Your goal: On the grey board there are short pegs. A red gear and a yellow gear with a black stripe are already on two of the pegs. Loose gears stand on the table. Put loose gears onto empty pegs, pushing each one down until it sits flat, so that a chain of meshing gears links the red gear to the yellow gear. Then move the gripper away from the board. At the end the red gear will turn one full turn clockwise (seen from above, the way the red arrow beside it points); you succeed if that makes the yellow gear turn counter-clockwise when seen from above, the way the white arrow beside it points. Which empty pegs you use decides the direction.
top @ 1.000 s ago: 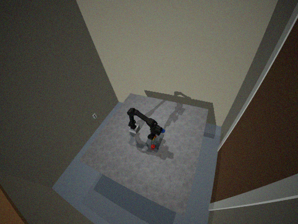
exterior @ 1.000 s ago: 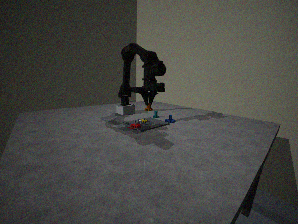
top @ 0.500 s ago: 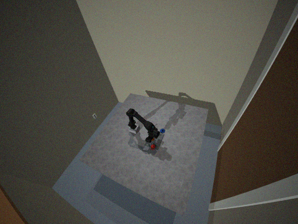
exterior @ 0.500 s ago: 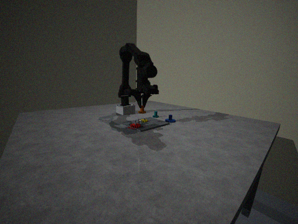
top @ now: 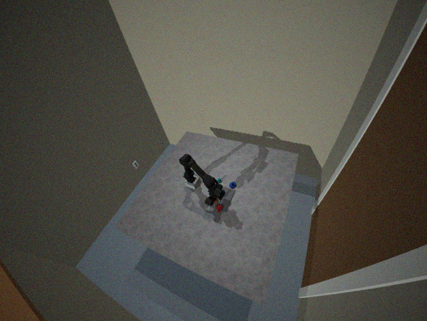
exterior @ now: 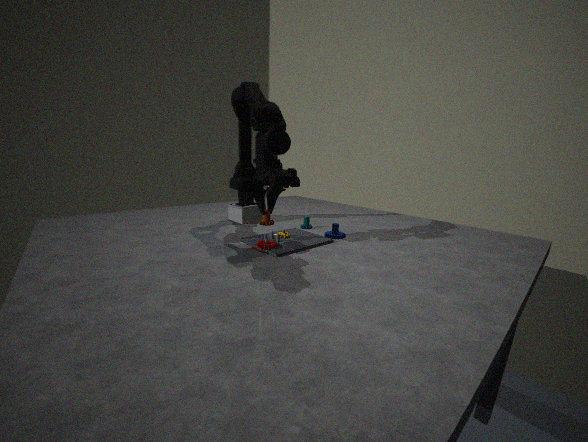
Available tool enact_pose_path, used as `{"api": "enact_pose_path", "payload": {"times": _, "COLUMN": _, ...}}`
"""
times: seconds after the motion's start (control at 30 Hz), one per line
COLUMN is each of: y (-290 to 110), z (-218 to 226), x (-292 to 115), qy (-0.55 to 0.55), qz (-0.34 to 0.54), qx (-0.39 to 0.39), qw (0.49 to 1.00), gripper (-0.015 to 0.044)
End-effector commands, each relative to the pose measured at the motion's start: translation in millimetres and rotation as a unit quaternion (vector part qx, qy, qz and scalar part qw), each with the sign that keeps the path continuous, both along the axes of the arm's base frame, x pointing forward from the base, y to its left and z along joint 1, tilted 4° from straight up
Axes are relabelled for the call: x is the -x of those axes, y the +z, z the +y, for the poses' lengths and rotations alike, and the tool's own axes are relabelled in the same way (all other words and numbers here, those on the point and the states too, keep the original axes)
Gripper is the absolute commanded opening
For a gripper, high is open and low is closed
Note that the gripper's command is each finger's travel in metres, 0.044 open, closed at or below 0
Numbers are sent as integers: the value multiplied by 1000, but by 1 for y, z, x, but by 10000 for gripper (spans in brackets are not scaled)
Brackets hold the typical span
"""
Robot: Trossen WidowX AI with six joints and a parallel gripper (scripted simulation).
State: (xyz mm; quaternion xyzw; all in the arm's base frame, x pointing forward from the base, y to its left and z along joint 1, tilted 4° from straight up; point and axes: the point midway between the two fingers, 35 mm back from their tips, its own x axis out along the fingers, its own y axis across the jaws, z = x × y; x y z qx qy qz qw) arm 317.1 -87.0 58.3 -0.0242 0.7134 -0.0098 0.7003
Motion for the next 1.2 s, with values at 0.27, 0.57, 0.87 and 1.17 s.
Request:
{"api": "enact_pose_path", "payload": {"times": 0.27, "y": 1, "z": -2, "x": 1, "qy": 4, "qz": -1, "qx": 2, "qw": 1000, "gripper": 0}}
{"api": "enact_pose_path", "payload": {"times": 0.57, "y": 1, "z": -2, "x": 1, "qy": 4, "qz": -1, "qx": 2, "qw": 1000, "gripper": 0}}
{"api": "enact_pose_path", "payload": {"times": 0.87, "y": -5, "z": -2, "x": 1, "qy": 47, "qz": 1, "qx": 2, "qw": 999, "gripper": 0}}
{"api": "enact_pose_path", "payload": {"times": 1.17, "y": -19, "z": -4, "x": 1, "qy": 115, "qz": 5, "qx": 0, "qw": 993, "gripper": 0}}
